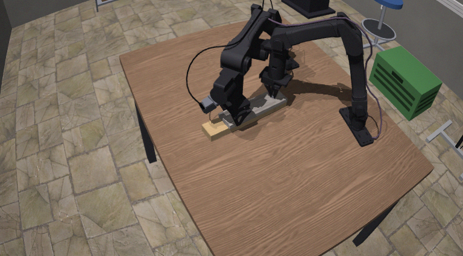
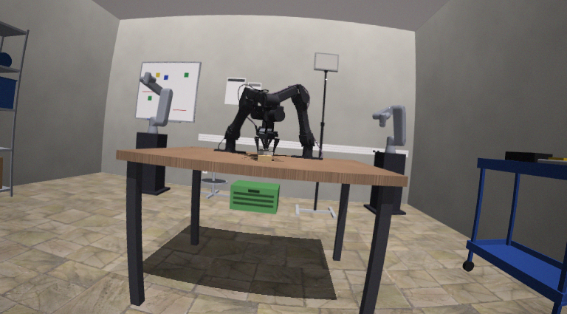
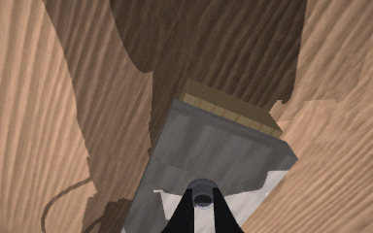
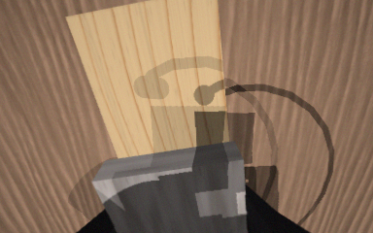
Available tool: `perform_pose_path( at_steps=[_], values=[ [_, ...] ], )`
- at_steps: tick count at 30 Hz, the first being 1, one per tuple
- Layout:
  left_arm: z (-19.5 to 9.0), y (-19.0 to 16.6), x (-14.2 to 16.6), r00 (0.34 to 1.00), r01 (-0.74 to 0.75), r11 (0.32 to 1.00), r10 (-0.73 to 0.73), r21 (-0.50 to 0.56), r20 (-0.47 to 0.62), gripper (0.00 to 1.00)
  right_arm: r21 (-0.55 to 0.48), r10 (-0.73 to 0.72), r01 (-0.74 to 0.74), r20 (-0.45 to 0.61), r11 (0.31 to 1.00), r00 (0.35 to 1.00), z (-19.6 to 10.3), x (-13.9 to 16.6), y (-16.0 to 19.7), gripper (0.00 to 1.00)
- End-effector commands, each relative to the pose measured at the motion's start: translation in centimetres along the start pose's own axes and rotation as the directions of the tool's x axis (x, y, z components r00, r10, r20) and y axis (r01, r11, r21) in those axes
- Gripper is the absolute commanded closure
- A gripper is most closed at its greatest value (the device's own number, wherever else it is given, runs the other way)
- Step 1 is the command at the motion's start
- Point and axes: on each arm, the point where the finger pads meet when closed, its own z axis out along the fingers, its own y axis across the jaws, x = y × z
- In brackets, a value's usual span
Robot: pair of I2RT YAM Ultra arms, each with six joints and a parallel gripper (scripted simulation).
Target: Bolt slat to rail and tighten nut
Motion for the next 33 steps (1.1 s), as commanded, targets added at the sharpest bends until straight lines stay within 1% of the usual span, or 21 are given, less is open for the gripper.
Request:
perform_pose_path(
  at_steps=[1,15,17,29,33],
  values=[
    [-0.3,0.2,0.0,1.000,0.030,0.999,-0.030,-0.012,-0.001,0.89,-0.007,0.002,-0.002,0.014,1.000,1.000,-0.6,-0.2,0.1,0.28],
    [-0.3,0.2,0.0,0.999,0.041,0.999,-0.041,-0.011,-0.002,0.89,-0.007,0.002,-0.002,0.014,1.000,1.000,-0.6,-0.2,0.1,0.28],
    [-0.4,0.2,0.0,0.999,0.039,0.999,-0.039,-0.013,-0.002,0.66,-0.007,0.002,-0.002,0.014,1.000,1.000,-0.6,-0.2,0.1,0.28],
    [-0.4,0.2,0.0,0.999,0.039,0.999,-0.039,-0.013,-0.002,0.66,-0.007,0.002,-0.002,0.014,1.000,1.000,-0.6,-0.2,0.1,0.28],
    [-1.9,0.3,0.1,0.999,0.039,0.999,-0.039,-0.016,0.001,0.66,-0.007,0.002,-0.002,0.014,1.000,1.000,-0.6,-0.2,0.1,0.28]
  ],
)
